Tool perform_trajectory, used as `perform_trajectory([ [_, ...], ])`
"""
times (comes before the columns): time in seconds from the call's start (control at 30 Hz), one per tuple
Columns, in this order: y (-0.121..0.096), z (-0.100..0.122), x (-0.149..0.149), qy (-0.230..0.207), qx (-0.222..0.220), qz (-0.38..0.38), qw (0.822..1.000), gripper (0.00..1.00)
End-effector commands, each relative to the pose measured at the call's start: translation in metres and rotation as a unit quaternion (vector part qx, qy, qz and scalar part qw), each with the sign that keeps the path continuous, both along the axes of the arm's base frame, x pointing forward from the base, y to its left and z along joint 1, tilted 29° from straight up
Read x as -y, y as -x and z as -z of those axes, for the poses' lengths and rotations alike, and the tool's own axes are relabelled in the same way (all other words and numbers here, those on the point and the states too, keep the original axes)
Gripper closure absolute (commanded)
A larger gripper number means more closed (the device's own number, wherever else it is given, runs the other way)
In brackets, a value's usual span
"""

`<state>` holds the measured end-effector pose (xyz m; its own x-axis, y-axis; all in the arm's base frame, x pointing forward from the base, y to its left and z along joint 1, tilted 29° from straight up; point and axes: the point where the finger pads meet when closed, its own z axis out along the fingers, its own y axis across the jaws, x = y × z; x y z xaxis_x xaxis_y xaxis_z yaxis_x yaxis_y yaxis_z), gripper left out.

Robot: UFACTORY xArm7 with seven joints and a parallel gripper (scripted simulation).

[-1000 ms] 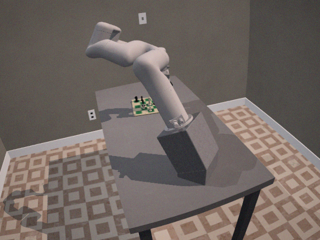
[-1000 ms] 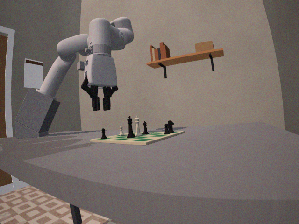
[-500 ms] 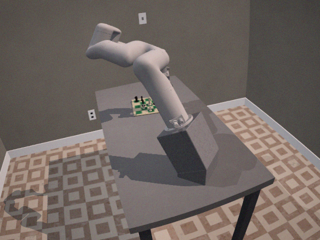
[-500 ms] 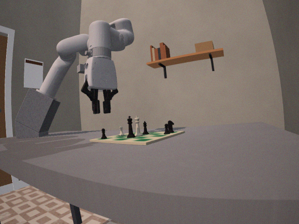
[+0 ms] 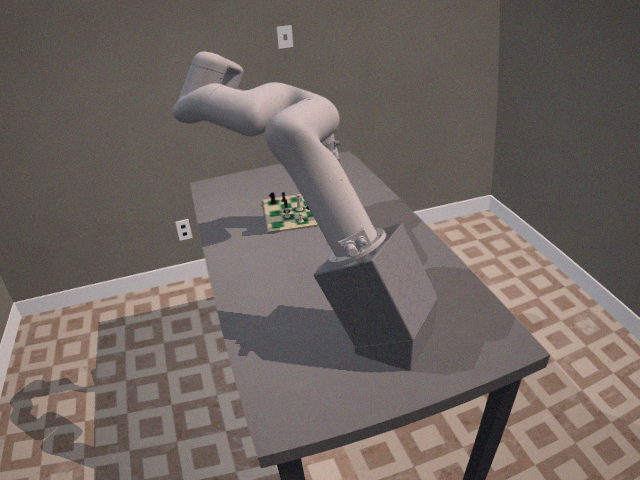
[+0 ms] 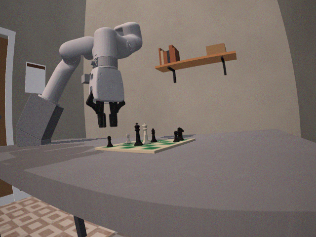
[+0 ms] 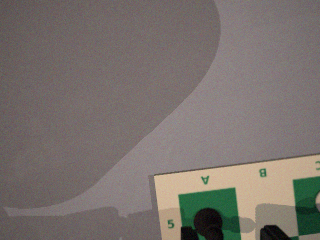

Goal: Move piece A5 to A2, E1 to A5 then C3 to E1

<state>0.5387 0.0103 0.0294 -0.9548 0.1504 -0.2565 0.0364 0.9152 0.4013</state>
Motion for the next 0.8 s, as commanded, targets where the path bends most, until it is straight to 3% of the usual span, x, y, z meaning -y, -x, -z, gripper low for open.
perform_trajectory([
  [0.0,-0.003,0.003,0.000,0.000,0.002,0.001,1.000,0.65],
  [0.77,-0.008,0.017,-0.006,0.000,0.002,0.001,1.000,0.65],
])
